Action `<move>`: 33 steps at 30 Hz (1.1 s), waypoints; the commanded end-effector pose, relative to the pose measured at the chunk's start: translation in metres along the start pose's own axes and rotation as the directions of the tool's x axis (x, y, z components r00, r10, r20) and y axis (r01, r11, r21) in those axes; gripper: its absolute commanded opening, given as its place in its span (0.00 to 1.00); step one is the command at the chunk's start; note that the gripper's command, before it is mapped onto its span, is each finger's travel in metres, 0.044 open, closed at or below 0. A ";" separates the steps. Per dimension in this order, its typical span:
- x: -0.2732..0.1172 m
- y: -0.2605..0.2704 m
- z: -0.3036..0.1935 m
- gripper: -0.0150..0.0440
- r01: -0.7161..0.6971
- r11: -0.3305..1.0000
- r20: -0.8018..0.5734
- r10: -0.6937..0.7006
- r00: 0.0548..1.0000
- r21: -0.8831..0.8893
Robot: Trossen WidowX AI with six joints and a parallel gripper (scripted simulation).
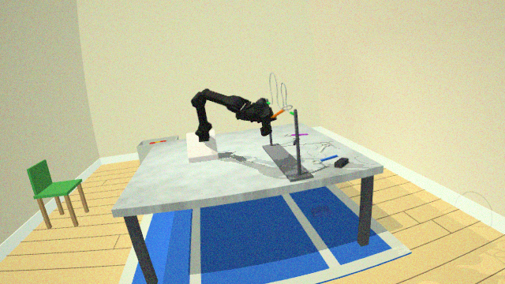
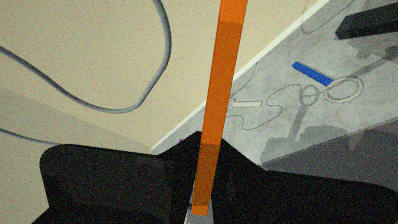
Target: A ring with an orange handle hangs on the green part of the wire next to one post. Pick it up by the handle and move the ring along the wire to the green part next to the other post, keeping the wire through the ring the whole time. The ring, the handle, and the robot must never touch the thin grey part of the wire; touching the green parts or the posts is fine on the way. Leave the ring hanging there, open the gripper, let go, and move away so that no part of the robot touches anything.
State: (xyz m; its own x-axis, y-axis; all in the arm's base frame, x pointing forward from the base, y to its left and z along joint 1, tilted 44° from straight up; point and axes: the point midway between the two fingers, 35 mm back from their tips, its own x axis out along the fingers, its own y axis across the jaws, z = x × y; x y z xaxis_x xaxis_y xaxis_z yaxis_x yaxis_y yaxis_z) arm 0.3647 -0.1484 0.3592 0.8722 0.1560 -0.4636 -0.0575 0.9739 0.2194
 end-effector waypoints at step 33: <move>-0.017 0.088 0.025 0.00 -0.290 0.796 0.079 0.294 0.952 0.532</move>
State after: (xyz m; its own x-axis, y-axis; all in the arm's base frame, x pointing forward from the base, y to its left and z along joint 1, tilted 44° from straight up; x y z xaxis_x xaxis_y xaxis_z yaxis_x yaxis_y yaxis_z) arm 0.3589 -0.0762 0.3995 0.8527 0.4029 -0.3325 -0.0337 0.6776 0.7347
